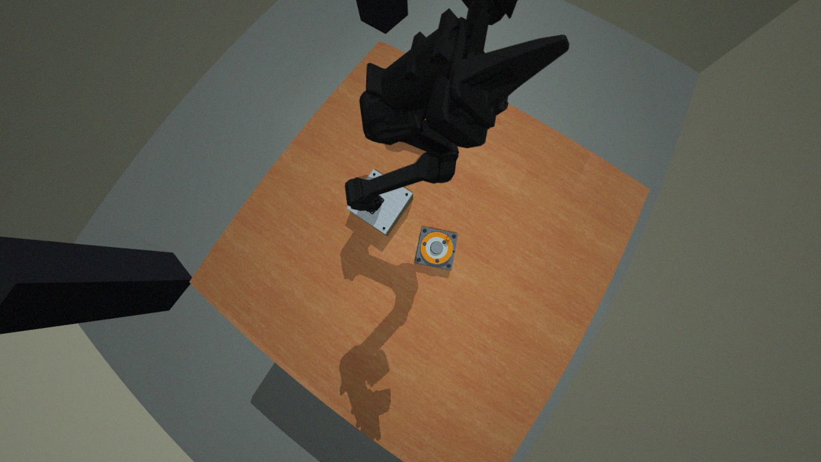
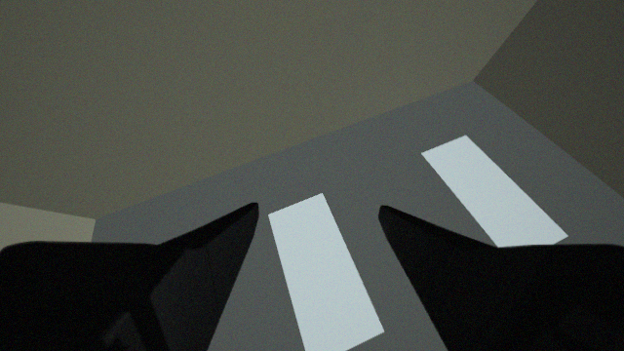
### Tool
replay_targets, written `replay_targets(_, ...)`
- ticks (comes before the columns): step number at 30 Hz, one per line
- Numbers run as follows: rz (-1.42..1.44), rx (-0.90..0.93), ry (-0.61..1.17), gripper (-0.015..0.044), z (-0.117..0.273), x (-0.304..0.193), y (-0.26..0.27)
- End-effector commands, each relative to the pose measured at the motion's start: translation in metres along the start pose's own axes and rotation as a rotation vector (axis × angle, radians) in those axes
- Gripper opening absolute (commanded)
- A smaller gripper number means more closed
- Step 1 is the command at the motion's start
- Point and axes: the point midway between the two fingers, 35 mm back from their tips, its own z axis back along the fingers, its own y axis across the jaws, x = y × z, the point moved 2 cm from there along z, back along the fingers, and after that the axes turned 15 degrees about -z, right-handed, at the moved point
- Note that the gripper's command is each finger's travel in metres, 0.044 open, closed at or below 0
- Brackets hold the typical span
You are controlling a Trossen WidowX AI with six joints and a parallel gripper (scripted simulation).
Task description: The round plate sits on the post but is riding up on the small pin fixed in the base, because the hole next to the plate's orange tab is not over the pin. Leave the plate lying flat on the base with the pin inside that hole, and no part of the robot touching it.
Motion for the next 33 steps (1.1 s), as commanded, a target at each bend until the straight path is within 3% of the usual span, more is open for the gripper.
replay_targets(1,-0.003,-0.004,0.003,0.0374,0.001,-0.002,-0.002)
replay_targets(8,-0.294,-0.162,0.224,0.019,0.04,-0.098,-0.035)
replay_targets(15,-0.574,-0.251,0.463,0.0006,0.087,-0.188,-0.012)
replay_targets(24,-1.086,-0.287,0.755,0.0,0.133,-0.262,0.078)
replay_targets(33,-1.535,-0.191,0.975,0.0,0.15,-0.26,0.191)
